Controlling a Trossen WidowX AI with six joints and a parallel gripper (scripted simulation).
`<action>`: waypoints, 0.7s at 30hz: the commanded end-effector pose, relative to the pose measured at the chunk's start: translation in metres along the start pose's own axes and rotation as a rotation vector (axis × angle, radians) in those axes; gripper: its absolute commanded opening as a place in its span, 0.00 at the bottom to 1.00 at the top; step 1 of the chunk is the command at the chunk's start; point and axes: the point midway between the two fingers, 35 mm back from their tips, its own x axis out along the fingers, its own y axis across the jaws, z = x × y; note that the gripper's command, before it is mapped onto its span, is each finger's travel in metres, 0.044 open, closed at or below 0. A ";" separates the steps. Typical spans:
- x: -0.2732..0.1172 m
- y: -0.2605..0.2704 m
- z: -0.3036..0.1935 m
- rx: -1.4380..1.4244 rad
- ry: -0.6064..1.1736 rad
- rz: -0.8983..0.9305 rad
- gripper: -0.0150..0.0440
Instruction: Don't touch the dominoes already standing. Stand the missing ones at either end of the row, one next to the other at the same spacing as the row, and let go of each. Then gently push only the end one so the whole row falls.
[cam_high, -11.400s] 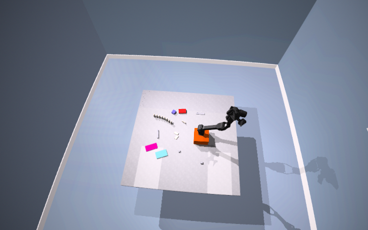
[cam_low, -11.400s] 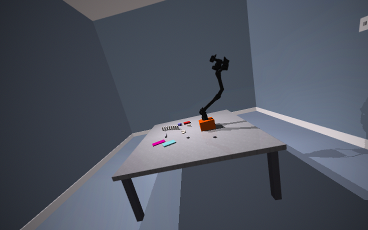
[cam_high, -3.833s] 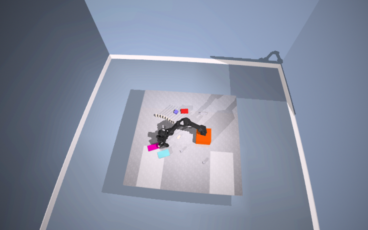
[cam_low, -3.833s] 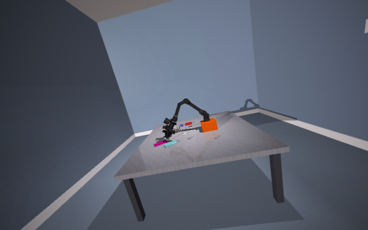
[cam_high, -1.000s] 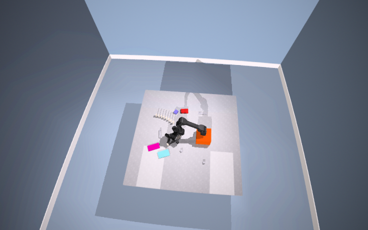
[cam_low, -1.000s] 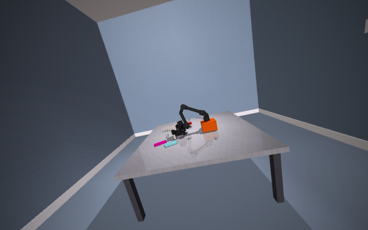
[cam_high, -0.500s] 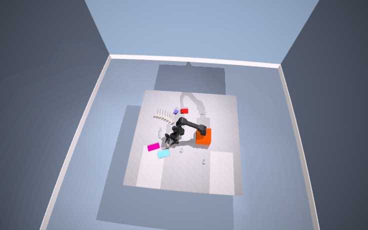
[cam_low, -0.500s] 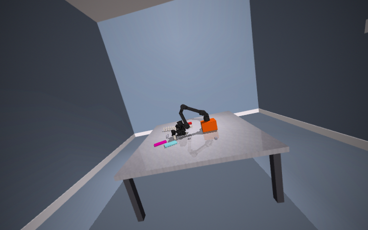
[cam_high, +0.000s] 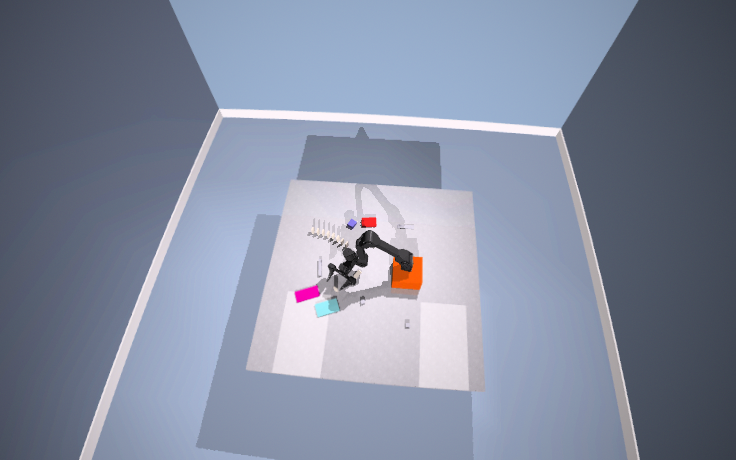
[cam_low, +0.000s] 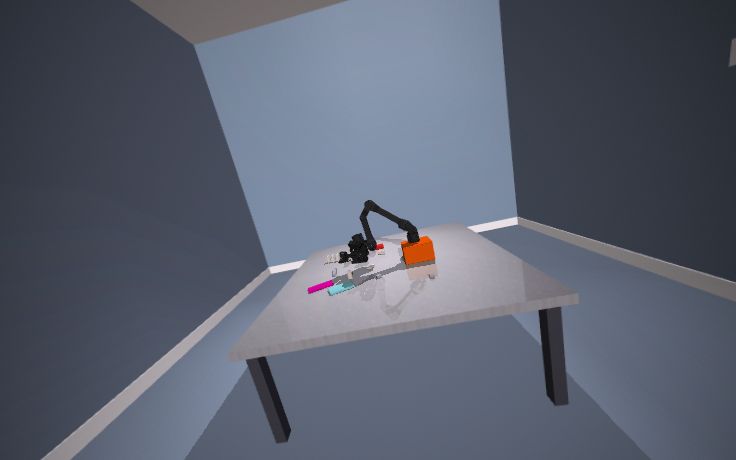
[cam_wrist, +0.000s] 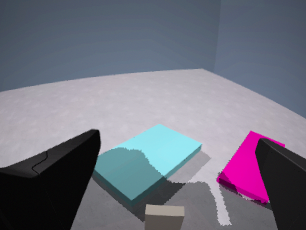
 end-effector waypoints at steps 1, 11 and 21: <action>0.010 0.000 0.002 0.020 0.023 0.003 1.00; 0.085 -0.044 -0.012 0.161 0.421 -0.112 1.00; 0.095 -0.049 0.000 0.133 0.851 -0.169 1.00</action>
